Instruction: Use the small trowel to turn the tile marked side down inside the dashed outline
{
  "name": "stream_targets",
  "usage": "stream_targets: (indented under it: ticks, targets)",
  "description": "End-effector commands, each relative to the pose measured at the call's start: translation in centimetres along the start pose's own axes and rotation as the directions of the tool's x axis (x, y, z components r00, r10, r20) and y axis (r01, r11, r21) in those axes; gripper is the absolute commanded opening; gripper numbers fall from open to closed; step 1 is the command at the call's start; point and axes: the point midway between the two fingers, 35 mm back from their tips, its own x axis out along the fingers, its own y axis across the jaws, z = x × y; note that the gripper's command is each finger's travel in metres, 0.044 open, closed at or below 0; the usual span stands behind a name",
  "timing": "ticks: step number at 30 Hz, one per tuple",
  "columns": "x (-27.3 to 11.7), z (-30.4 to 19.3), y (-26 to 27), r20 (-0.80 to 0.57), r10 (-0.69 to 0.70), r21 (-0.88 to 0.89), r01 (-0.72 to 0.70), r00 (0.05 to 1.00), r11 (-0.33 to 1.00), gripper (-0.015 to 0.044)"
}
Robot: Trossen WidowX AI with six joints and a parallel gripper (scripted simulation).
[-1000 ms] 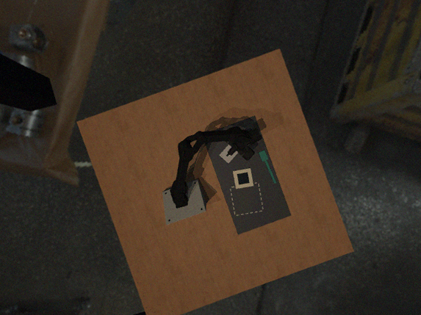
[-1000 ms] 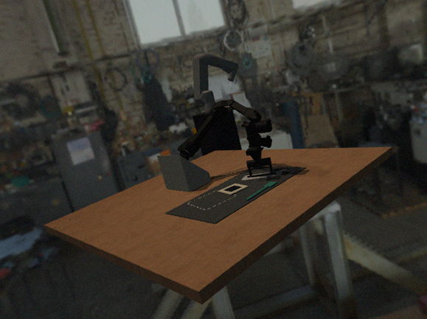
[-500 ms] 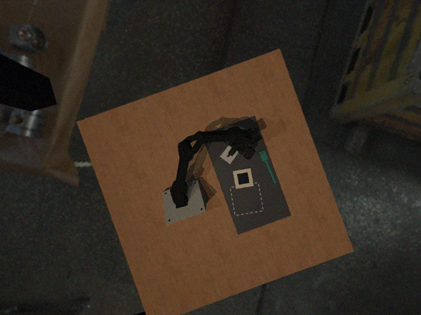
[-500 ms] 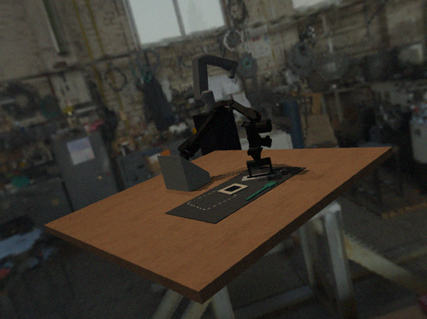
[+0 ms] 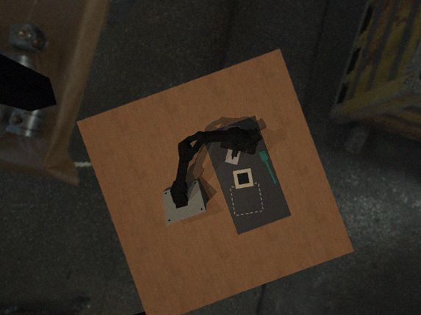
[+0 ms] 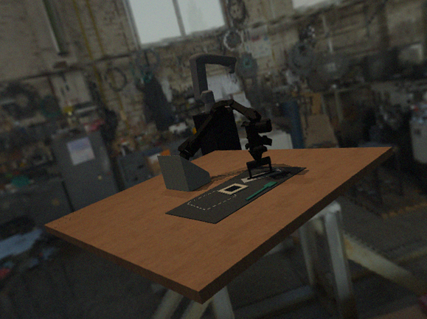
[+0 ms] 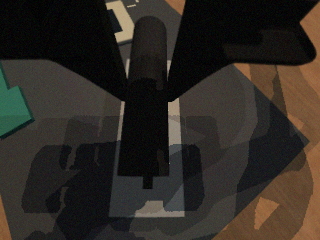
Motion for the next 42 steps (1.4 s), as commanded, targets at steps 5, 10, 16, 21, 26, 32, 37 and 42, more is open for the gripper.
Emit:
stream_targets:
  ticks: [5,10,16,21,26,32,37,42]
  targets:
    - [0.2,0.0,0.1,-0.003,0.002,-0.184,-0.003,1.0,0.983,0.013]
    - [0.2,0.0,0.1,-0.003,0.002,-0.184,-0.003,1.0,0.983,0.013]
    - [0.2,0.0,0.1,-0.003,0.002,-0.184,-0.003,1.0,0.983,0.0261]
    - [0.2,0.0,0.1,-0.003,0.002,-0.184,-0.003,1.0,0.983,0.027]
    - [0.2,0.0,0.1,-0.003,0.002,-0.184,-0.003,1.0,0.983,0.027]
    - [0.2,0.0,0.1,-0.003,0.002,-0.184,-0.003,1.0,0.983,0.027]
    - [-0.8,0.0,0.1,-0.003,0.002,-0.184,-0.003,1.0,0.983,0.027]
    - [-4.3,-0.1,0.3,-0.002,0.003,-0.183,-0.003,1.0,0.983,0.027]
